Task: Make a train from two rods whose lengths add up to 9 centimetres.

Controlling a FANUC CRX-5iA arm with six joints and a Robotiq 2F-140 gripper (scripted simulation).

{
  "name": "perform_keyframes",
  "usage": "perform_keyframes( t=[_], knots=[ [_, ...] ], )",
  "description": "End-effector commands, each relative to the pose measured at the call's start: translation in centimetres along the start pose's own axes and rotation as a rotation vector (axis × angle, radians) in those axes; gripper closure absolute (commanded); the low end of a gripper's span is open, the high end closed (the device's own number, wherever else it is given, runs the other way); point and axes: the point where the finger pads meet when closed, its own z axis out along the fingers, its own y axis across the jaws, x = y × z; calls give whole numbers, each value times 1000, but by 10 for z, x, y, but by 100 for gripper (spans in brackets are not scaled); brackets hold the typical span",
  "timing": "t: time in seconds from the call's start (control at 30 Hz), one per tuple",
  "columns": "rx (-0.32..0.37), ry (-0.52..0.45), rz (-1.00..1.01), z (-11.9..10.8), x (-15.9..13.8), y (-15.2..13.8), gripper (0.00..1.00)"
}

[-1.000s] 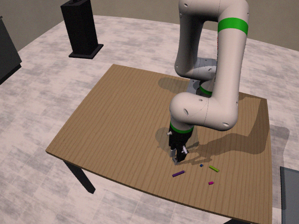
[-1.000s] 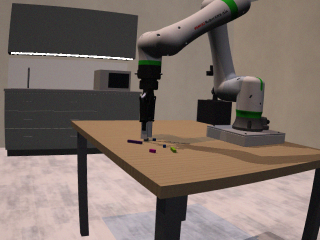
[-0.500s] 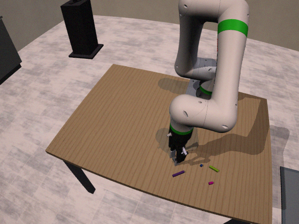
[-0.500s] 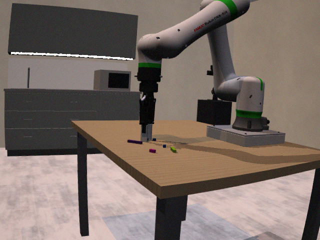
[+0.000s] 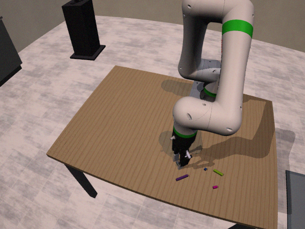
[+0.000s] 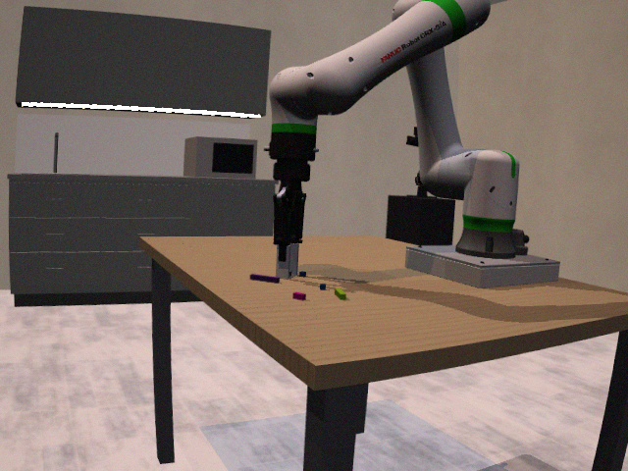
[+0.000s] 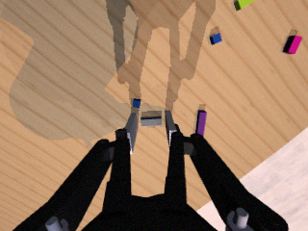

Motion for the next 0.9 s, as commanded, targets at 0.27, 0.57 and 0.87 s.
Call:
perform_keyframes(
  t=[0.27, 0.57, 0.87],
  knots=[
    [0, 0, 0, 0, 0, 0, 72],
    [0, 0, 0, 0, 0, 0, 72],
    [0, 0, 0, 0, 0, 0, 84]
  ],
)
